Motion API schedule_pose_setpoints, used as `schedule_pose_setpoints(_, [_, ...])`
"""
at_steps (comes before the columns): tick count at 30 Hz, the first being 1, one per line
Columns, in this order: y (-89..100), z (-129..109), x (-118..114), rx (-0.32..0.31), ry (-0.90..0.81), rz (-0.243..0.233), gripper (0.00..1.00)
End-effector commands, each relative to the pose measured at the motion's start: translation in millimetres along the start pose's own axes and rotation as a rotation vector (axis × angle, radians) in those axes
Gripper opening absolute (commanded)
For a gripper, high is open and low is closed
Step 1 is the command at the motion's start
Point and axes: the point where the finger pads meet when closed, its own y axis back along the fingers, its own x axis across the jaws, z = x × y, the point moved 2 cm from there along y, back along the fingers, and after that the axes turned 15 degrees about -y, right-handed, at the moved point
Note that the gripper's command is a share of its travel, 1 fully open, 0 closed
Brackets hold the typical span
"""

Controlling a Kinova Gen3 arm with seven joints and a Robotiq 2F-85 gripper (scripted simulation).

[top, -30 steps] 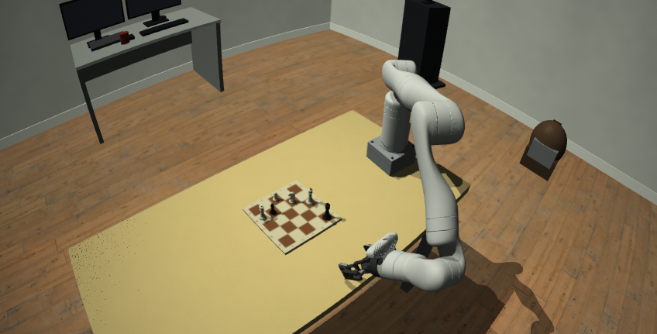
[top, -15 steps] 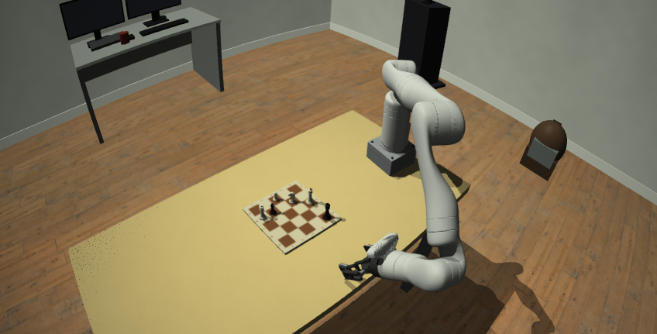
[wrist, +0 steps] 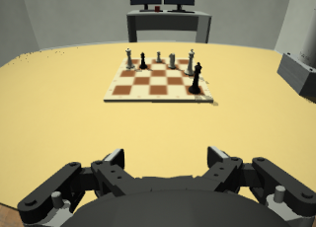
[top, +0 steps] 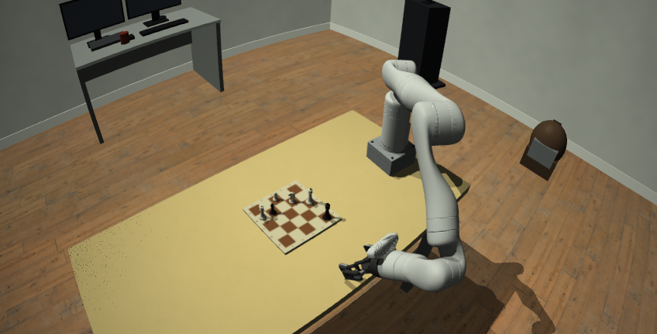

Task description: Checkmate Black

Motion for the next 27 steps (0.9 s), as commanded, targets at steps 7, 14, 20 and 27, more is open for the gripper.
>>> schedule_pose_setpoints(7, [1.0,-0.4,-0.6,-0.002,-0.001,-0.001,1.0])
schedule_pose_setpoints(14, [1.0,-0.4,-0.6,-0.002,-0.001,-0.001,1.0])
schedule_pose_setpoints(20, [1.0,-0.4,-0.6,-0.002,-0.001,-0.001,1.0])
schedule_pose_setpoints(27, [6.5,-7.1,-2.0,-0.001,-0.001,-0.001,1.0])
